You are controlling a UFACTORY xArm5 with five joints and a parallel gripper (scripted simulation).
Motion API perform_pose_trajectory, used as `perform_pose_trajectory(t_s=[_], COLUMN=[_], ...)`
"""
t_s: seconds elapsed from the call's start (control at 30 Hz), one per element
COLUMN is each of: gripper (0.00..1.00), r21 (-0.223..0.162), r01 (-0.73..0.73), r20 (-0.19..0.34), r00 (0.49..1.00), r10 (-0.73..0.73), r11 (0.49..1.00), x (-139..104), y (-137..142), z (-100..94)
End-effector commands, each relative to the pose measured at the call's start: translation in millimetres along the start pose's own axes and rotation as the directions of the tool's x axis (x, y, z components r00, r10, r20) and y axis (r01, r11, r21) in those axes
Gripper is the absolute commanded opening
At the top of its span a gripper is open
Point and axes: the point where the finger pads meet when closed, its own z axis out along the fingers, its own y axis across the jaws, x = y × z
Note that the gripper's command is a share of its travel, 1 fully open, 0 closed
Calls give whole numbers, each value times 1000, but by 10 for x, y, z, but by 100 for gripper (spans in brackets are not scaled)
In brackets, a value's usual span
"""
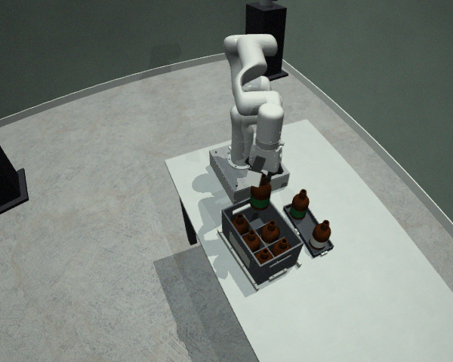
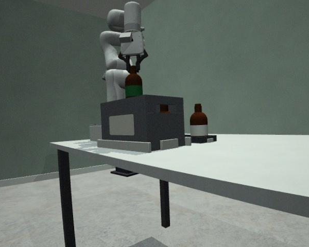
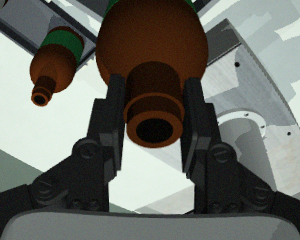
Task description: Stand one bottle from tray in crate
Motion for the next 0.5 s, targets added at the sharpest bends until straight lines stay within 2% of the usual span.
perform_pose_trajectory(t_s=[0.0, 0.47], gripper=[0, 0], r21=[2, 2], r01=[0, 0], r20=[-4, -4], r00=[1000, 1000], r10=[0, 0], r11=[1000, 1000], x=[10, 14], y=[-5, -8], z=[1, 165])
